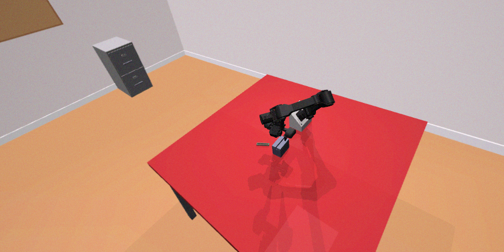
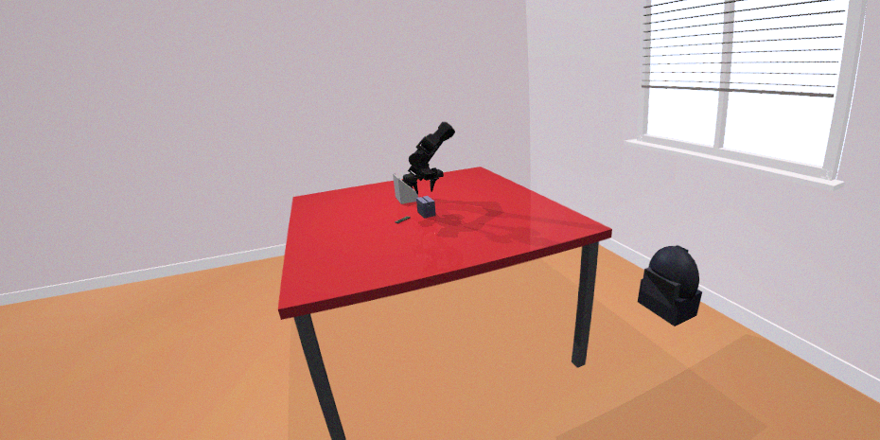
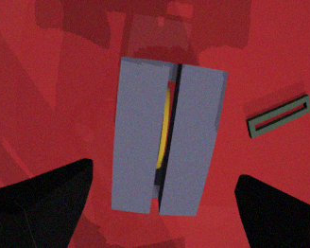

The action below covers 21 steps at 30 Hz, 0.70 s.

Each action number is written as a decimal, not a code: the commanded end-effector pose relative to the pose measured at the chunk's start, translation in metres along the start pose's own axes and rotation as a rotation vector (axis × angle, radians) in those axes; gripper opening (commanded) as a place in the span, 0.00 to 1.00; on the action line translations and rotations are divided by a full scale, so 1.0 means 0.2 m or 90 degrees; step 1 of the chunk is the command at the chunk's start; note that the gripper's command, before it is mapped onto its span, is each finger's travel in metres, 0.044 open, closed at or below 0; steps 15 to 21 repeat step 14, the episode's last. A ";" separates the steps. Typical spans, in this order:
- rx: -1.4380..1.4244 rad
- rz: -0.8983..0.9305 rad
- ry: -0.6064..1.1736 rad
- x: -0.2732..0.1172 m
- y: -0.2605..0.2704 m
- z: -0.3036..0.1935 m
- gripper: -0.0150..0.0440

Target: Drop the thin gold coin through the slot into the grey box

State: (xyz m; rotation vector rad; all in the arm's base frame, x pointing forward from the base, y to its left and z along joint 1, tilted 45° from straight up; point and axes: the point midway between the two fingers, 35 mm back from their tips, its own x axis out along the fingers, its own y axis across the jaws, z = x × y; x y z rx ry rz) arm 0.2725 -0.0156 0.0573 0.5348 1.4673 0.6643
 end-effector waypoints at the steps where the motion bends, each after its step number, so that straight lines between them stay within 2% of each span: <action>1: -0.001 0.000 -0.001 -0.16 0.00 -0.01 1.00; 3: 0.000 0.001 -0.001 -0.21 0.01 -0.02 1.00; 21: 0.000 0.001 -0.001 -0.21 0.01 -0.02 1.00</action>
